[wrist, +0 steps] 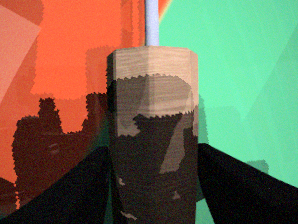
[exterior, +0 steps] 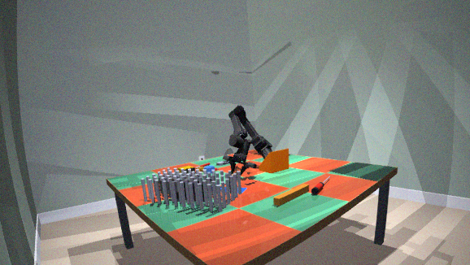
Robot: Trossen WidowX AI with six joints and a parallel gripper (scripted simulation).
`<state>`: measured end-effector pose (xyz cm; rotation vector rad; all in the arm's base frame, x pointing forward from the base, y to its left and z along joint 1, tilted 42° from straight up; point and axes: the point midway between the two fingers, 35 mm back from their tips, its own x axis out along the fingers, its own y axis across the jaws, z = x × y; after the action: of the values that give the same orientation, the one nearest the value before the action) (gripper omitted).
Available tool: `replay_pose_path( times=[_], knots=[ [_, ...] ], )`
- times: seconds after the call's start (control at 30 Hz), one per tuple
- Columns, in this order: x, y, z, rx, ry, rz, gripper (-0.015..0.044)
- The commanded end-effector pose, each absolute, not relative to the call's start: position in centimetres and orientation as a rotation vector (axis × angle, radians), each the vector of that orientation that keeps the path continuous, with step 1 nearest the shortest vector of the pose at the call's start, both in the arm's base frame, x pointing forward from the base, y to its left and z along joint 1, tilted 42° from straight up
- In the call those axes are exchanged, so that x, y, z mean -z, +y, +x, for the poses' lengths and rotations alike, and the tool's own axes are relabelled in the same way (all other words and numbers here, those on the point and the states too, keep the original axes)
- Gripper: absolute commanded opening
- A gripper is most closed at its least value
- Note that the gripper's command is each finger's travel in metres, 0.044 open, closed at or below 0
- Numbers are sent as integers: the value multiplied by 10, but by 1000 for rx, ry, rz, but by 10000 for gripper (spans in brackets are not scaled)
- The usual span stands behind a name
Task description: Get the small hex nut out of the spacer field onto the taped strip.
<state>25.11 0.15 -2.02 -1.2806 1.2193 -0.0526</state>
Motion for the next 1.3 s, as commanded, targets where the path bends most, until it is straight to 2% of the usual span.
replay_pose_path(
  times=[0.0, 1.27],
  knots=[
    [19, 1, 249, 46, 1219, -1283, 0],
    [2, 14, 250, 51, 1218, -1277, 0]
  ],
)
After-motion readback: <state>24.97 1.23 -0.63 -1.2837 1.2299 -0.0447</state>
